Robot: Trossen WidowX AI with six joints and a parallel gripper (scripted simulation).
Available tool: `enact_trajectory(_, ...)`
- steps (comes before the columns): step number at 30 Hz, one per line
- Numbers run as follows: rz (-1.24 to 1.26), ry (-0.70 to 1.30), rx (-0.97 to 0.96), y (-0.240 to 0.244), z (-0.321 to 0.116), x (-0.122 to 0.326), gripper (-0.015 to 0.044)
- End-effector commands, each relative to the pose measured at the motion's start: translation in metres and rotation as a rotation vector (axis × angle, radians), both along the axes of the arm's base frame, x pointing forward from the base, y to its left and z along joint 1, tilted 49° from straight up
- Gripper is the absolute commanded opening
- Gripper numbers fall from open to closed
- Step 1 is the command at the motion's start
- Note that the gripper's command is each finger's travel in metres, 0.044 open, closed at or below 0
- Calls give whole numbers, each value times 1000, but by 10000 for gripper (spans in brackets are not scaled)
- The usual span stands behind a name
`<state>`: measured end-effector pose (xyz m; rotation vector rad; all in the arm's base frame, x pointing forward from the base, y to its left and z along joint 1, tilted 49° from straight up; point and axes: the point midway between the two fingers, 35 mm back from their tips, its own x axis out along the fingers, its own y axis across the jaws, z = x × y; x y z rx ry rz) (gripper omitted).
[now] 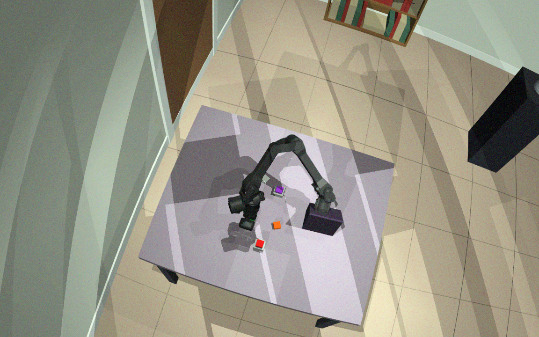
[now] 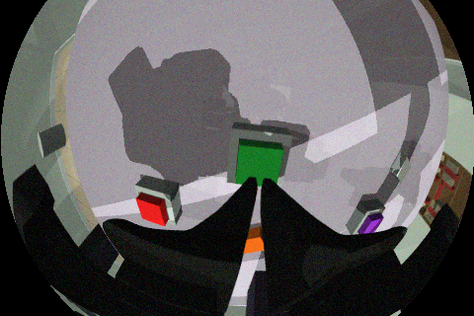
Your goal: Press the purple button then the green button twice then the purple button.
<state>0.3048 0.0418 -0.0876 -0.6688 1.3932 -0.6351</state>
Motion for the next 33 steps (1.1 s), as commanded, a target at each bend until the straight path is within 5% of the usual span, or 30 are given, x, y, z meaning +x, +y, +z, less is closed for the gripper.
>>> enact_trajectory(1,-1,8,-8,-8,-6,-1,20)
enact_trajectory(33,-1,8,-10,-26,-21,0,20)
